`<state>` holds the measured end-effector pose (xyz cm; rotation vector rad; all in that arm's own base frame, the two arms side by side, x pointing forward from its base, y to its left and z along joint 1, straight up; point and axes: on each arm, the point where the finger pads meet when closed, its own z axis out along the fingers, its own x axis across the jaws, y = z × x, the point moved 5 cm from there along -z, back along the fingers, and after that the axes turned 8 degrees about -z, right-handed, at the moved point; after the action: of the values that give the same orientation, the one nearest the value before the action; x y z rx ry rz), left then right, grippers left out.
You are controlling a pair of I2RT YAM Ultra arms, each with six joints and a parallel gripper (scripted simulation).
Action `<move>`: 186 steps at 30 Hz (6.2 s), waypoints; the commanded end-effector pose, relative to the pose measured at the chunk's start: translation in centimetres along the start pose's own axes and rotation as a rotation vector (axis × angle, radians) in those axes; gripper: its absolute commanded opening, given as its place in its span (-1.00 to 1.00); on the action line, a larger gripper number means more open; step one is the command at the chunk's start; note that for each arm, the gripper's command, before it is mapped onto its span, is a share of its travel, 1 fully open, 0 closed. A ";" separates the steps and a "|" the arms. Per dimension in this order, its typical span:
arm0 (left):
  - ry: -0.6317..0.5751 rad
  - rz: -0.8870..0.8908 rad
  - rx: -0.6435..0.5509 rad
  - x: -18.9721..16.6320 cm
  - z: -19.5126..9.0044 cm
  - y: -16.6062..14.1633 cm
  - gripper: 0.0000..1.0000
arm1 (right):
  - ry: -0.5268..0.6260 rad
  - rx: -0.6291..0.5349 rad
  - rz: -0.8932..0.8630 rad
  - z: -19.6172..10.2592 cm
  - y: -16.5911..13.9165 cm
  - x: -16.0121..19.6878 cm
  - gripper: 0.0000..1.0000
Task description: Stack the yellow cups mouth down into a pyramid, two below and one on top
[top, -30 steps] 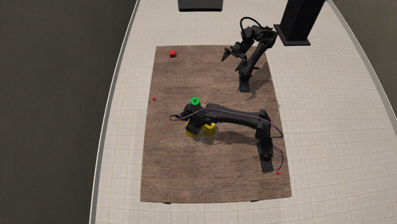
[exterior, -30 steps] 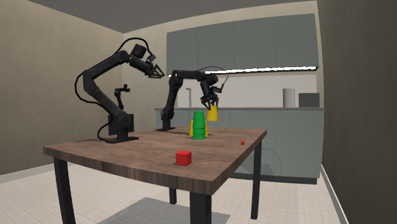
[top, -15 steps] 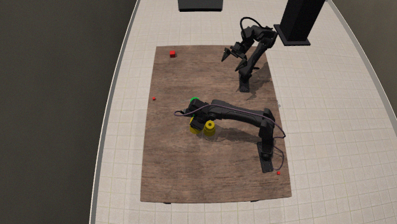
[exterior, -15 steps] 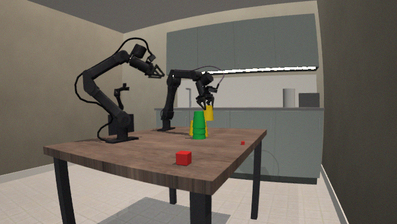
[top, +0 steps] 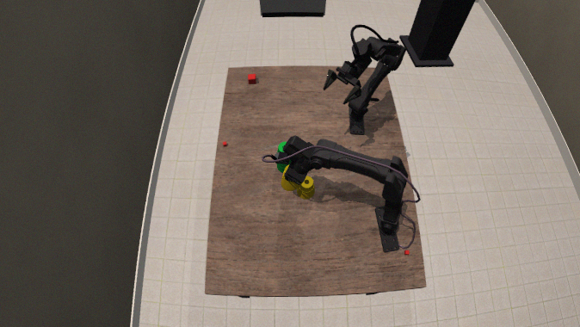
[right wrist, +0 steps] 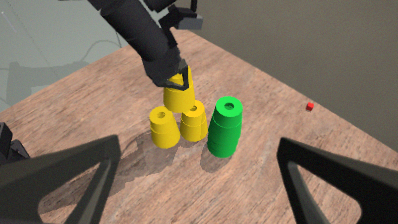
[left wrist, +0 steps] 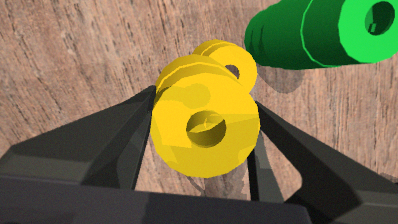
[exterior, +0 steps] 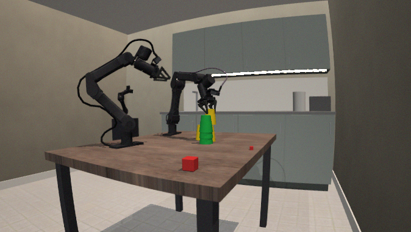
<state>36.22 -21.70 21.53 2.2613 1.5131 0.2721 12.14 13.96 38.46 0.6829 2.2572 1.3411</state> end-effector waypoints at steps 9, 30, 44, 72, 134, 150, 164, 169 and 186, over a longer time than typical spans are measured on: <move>-0.004 -0.006 -0.077 -2.2 -2.3 0.0 -1.00 | 0.001 -0.011 0.002 -0.4 -0.1 0.1 1.00; -0.008 0.000 -0.080 -2.7 -2.5 -0.1 -1.00 | 0.001 -0.011 0.002 -0.4 -0.1 0.1 1.00; -0.007 0.001 -0.071 -2.8 -2.5 0.2 -1.00 | 0.001 -0.011 0.002 -0.4 -0.1 0.1 1.00; -0.007 0.002 -0.069 -2.6 -0.9 -0.9 -1.00 | 0.001 -0.011 0.002 -0.4 -0.1 0.1 1.00; -0.062 0.232 -0.304 -2.4 -6.6 0.4 1.00 | -0.802 -0.350 0.151 2.7 2.5 -22.4 1.00; -0.065 0.236 -0.295 -2.6 -6.3 0.3 1.00 | -0.903 -0.320 0.178 1.6 0.4 -25.3 1.00; 0.063 0.051 -0.642 4.1 -12.8 0.4 1.00 | -0.898 -0.327 0.175 1.6 0.7 -25.2 1.00; 0.110 -0.046 -0.839 7.8 -16.8 0.1 1.00 | -0.898 -0.327 0.175 1.6 0.7 -25.2 1.00; 0.302 -0.293 -1.172 17.4 -23.6 -1.0 1.00 | -0.898 -0.327 0.175 1.6 0.7 -25.2 1.00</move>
<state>32.99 -0.73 39.36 1.1816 1.3010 1.0756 33.16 0.19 40.62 1.1108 1.2774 1.1034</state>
